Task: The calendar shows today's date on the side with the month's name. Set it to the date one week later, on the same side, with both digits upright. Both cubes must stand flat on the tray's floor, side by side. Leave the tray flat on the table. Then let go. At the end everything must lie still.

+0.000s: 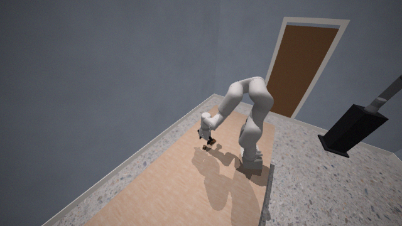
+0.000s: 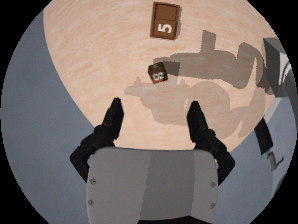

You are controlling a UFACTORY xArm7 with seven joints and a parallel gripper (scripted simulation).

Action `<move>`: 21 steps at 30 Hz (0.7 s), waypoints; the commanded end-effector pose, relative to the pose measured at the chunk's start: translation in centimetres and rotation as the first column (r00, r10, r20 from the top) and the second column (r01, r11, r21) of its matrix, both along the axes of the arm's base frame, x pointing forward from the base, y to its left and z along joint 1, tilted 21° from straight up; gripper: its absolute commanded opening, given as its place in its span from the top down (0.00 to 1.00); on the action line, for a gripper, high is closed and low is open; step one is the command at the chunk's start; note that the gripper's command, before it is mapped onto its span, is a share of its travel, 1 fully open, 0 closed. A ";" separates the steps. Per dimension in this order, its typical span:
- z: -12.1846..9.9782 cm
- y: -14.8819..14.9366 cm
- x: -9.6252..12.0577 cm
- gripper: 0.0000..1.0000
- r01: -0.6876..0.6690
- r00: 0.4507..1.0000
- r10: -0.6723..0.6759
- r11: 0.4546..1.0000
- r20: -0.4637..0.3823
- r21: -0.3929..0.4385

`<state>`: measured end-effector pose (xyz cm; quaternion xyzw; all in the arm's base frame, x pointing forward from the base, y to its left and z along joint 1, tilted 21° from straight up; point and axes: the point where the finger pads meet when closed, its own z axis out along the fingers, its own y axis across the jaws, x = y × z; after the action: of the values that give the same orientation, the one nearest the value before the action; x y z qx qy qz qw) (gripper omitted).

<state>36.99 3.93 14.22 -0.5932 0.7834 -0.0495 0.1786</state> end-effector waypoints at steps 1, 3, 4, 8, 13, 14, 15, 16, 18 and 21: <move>0.1 0.0 0.1 0.00 0.116 0.993 -0.115 0.993 -0.017 0.023; 0.0 0.0 0.1 0.00 0.214 0.977 -0.212 0.975 -0.036 0.057; 0.0 0.0 0.1 0.00 0.231 0.973 -0.229 0.971 -0.040 0.063; -0.1 0.0 0.1 0.00 0.327 0.945 -0.322 0.941 -0.062 0.093; -0.2 0.0 0.1 0.00 0.441 0.897 -0.432 0.888 -0.094 0.128; -0.3 0.0 0.1 0.00 0.474 0.880 -0.463 0.870 -0.104 0.138; -0.3 0.0 0.1 0.00 0.498 0.867 -0.486 0.855 -0.112 0.145; -0.3 0.0 0.1 0.00 0.506 0.862 -0.493 0.850 -0.115 0.147; -0.3 0.0 0.1 0.00 0.506 0.862 -0.493 0.850 -0.115 0.147; -0.5 0.0 0.1 0.00 0.614 0.789 -0.594 0.770 -0.154 0.175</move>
<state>36.98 3.97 13.78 -0.3592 0.9147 0.0008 0.1849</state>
